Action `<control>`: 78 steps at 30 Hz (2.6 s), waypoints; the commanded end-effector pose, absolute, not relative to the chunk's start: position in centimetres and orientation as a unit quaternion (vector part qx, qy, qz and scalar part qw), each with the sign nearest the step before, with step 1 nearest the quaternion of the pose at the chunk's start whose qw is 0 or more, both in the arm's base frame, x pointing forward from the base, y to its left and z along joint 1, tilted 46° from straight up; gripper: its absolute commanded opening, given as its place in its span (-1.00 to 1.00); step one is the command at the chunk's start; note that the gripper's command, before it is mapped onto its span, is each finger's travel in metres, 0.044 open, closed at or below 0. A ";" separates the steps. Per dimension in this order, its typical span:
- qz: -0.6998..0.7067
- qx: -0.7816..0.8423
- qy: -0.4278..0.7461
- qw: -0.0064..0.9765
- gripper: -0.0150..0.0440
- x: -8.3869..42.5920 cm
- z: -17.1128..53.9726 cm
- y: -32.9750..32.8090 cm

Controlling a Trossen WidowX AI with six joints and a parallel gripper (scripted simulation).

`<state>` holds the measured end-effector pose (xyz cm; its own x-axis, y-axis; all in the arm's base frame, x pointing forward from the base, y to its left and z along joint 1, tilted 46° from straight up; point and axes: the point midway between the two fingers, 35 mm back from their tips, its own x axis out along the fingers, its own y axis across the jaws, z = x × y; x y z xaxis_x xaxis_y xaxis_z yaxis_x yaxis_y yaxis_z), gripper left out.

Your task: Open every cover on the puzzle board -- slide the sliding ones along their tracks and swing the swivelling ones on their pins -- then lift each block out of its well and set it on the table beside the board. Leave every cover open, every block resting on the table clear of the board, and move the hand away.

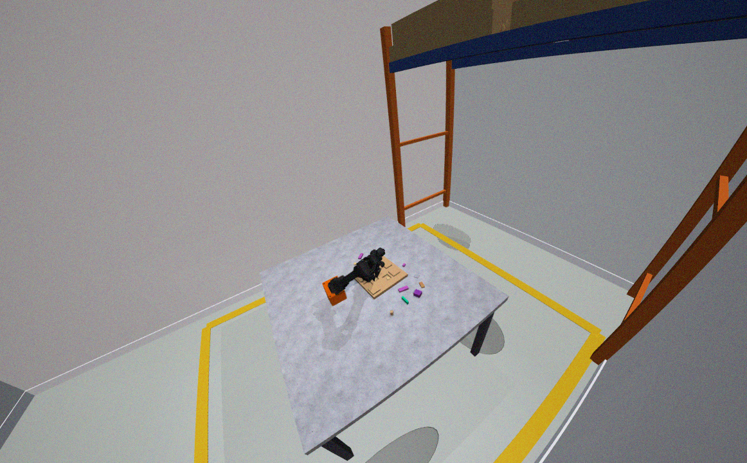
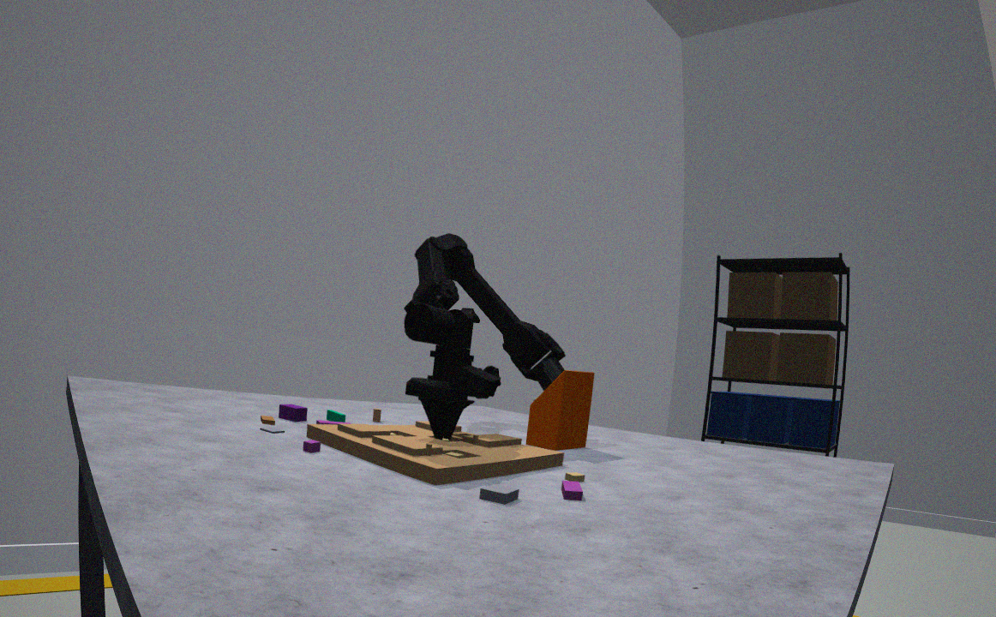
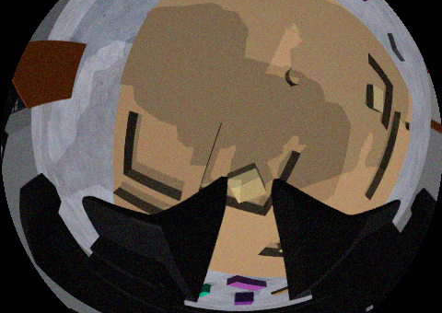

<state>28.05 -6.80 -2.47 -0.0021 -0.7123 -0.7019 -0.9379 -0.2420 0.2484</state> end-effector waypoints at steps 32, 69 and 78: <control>0.387 -0.690 0.594 0.144 -0.49 28.1 -0.6 -4.7; 0.466 -0.703 0.536 0.043 -0.49 27.8 -1.6 -6.2; 0.466 -0.703 0.536 0.043 -0.49 27.7 -2.1 -6.8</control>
<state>28.02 -6.41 -1.82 -0.0009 -0.7090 -0.7052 -0.7990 -0.4236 0.4269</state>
